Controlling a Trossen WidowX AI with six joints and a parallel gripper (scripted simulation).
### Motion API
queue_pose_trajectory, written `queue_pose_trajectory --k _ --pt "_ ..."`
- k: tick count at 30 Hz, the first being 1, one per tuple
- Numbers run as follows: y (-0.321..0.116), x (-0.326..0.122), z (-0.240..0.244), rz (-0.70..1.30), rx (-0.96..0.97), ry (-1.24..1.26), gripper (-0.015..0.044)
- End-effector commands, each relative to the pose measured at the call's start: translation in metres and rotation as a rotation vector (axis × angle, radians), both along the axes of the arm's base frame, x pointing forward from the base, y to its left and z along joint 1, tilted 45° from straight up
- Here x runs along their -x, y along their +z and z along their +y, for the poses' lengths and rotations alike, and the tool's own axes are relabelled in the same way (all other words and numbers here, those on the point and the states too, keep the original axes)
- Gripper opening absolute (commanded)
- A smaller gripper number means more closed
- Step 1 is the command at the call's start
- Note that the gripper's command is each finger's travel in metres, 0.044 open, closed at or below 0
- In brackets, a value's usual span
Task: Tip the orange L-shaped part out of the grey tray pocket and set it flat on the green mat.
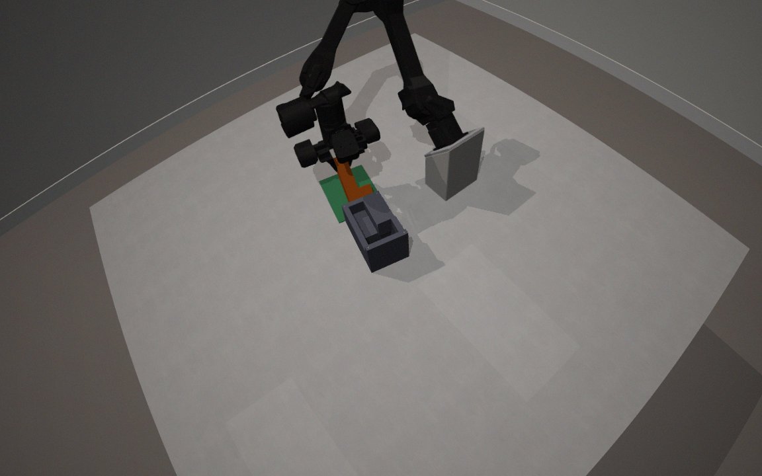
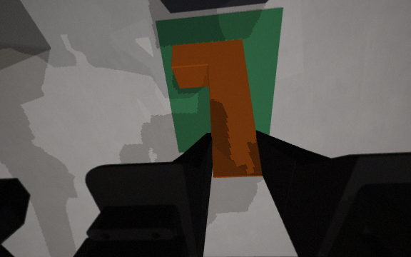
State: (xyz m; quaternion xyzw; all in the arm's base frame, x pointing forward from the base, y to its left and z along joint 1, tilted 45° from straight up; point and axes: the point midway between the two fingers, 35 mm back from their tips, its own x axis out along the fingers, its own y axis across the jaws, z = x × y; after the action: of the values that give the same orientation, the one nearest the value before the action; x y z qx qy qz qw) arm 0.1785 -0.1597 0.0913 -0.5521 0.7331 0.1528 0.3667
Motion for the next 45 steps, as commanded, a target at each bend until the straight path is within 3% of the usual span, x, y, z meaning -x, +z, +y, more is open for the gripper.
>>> queue_pose_trajectory --k 1,17,27,32,37,45 --pt "-0.002 0.002 -0.001 0.011 0.001 0.004 0.0000" --pt "-0.002 0.001 0.000 0.004 -0.001 0.001 0.0000" --pt "-0.001 0.001 0.001 0.004 -0.002 0.001 0.0263" --pt "0.024 -0.008 0.029 0.005 -0.014 0.003 0.0394" --pt "0.060 -0.010 0.062 0.012 -0.004 0.004 0.0400" --pt "0.058 -0.012 0.061 0.008 -0.001 0.018 0.0400"
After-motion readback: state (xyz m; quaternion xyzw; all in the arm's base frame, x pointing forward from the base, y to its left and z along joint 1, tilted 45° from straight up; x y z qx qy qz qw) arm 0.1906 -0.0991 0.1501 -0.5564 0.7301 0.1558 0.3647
